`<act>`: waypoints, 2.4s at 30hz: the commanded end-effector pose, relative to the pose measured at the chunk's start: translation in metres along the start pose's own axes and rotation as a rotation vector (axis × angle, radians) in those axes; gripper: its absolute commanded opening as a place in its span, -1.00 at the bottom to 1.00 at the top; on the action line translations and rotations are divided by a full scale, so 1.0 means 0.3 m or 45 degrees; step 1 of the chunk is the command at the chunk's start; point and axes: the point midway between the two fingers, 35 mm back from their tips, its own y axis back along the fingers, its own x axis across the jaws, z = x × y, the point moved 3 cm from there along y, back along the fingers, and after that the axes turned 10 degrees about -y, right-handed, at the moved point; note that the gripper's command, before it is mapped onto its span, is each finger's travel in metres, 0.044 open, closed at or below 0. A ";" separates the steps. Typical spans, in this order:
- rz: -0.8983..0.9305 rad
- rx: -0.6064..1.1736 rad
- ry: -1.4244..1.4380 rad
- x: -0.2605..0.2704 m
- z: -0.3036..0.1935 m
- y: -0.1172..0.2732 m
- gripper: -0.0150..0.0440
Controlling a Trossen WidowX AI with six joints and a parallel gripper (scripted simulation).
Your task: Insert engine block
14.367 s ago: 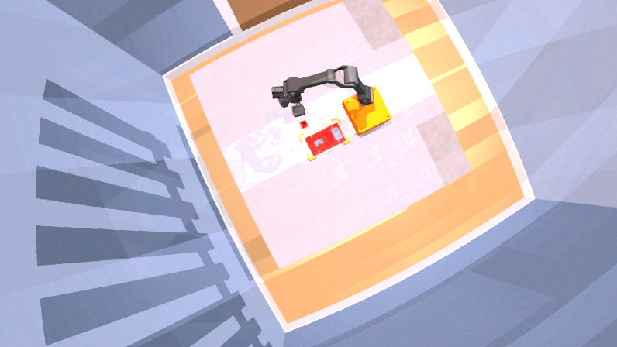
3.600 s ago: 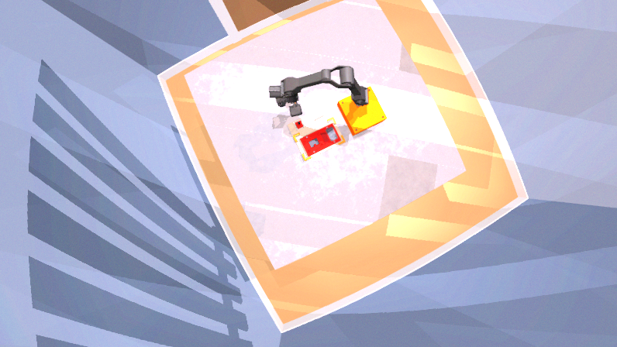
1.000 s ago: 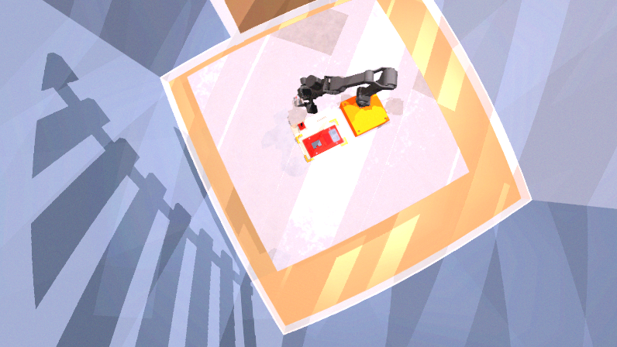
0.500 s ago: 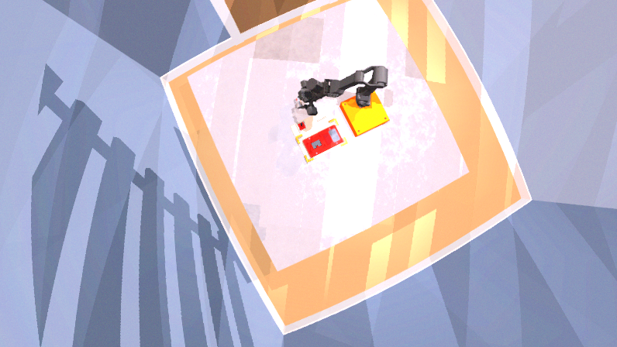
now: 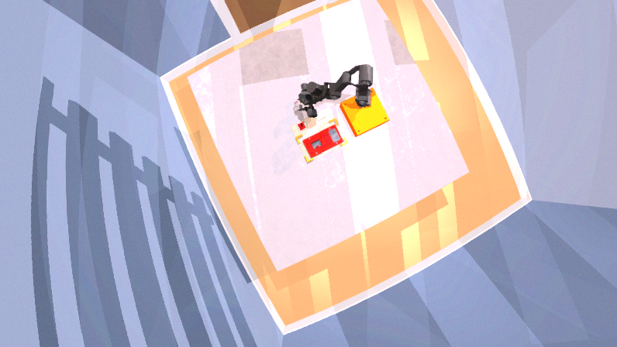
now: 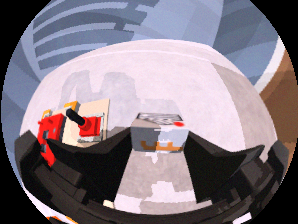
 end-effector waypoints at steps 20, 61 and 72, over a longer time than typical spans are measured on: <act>0.002 -0.019 0.003 -0.009 -0.048 -0.046 0.31; -0.011 -0.010 -0.007 -0.007 -0.022 0.091 1.00; -0.016 0.018 -0.065 -0.009 -0.018 0.081 1.00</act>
